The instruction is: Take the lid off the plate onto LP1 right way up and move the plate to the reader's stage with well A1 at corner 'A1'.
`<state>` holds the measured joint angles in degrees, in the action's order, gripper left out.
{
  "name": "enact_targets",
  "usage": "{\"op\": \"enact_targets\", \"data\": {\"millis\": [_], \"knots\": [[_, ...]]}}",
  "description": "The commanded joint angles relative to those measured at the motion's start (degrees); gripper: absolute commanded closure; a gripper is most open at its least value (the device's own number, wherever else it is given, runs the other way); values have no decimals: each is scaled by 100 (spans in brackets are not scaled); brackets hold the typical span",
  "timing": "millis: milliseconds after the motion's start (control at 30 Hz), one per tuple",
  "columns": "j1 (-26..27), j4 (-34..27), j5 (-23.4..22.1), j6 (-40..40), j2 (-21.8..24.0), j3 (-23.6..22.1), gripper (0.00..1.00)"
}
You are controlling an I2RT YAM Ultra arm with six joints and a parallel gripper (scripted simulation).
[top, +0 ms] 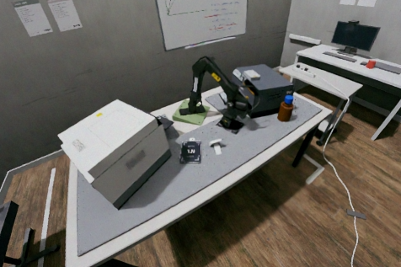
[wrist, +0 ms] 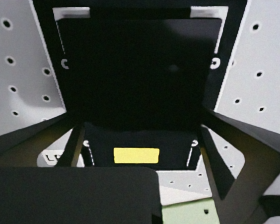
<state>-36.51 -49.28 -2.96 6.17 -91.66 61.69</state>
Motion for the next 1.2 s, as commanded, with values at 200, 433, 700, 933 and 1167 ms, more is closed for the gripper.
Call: {"op": "enact_targets", "data": {"millis": [200, 433, 700, 933, 1167], "knots": [[47, 165, 28, 51, -22, -61, 15], [12, 97, 8, 16, 21, -41, 15], [12, 97, 8, 16, 21, -41, 0], [12, 97, 8, 16, 21, -41, 0], [12, 97, 8, 16, 21, -41, 0]]}}
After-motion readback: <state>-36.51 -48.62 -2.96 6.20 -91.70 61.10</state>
